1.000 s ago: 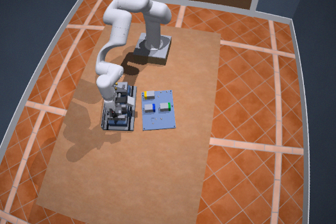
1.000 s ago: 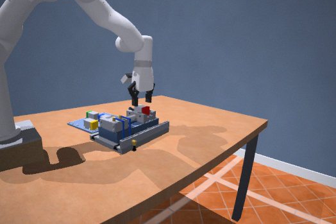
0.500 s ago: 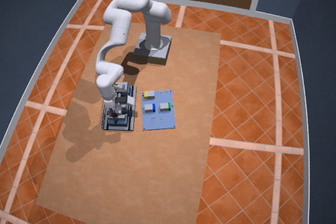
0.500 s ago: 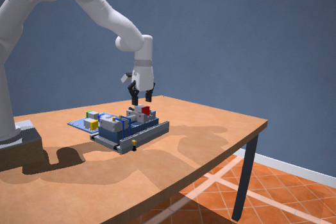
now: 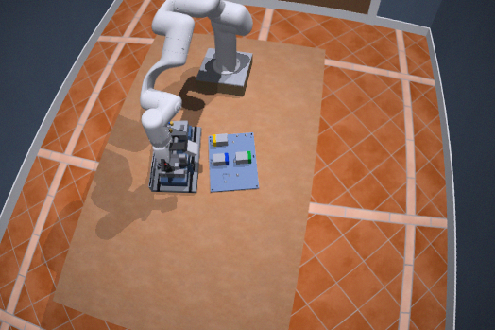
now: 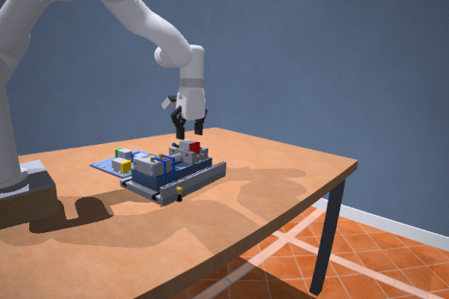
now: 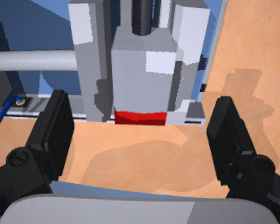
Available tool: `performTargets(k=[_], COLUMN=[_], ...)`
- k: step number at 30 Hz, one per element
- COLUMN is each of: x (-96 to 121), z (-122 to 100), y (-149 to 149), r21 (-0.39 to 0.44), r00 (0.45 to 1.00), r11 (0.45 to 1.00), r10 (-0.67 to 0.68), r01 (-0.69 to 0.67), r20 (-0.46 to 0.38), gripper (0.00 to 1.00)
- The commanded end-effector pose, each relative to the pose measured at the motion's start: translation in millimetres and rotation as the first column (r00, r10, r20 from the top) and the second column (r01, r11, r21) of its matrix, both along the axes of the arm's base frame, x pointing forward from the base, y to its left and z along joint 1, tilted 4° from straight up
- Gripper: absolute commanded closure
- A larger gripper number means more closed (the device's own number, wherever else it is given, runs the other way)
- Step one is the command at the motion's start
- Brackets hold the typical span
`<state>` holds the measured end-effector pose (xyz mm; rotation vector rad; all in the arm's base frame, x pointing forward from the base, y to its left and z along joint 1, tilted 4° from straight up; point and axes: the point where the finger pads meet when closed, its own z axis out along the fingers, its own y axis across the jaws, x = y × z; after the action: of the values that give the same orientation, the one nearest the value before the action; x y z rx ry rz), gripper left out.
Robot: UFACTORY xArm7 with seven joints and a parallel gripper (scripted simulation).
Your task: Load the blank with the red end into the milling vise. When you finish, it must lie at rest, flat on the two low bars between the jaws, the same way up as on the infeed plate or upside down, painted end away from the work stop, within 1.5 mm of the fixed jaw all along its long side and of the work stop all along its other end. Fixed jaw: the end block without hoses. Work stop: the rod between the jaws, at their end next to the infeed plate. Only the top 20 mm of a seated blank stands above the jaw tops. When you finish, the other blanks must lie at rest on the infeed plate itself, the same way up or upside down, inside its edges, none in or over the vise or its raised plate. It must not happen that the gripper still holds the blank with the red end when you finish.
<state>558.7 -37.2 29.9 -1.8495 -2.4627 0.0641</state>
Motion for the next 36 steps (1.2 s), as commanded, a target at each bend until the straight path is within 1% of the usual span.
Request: performTargets(k=[1, 3, 13, 20, 30, 36], x=[1.7, 1.7, 5.8, 5.8, 8.5, 8.5], z=[2.4, 2.4, 62.1, 62.1, 100.2, 100.2], y=[-0.1, -0.1, -0.3, -0.3, -0.4, -0.4], r21=[0.000, 0.000, 0.000, 0.000, 0.000, 0.000], r00=[1.000, 1.000, 1.000, 1.000, 1.000, 1.000], r11=[1.000, 1.000, 1.000, 1.000, 1.000, 1.000], r10=[0.000, 0.000, 0.000, 0.000, 0.000, 0.000], r01=[0.000, 0.000, 0.000, 0.000, 0.000, 0.000], r20=[0.005, 0.005, 0.005, 0.005, 0.005, 0.005], gripper=[0.00, 0.00, 0.00, 0.00, 0.00, 0.00])
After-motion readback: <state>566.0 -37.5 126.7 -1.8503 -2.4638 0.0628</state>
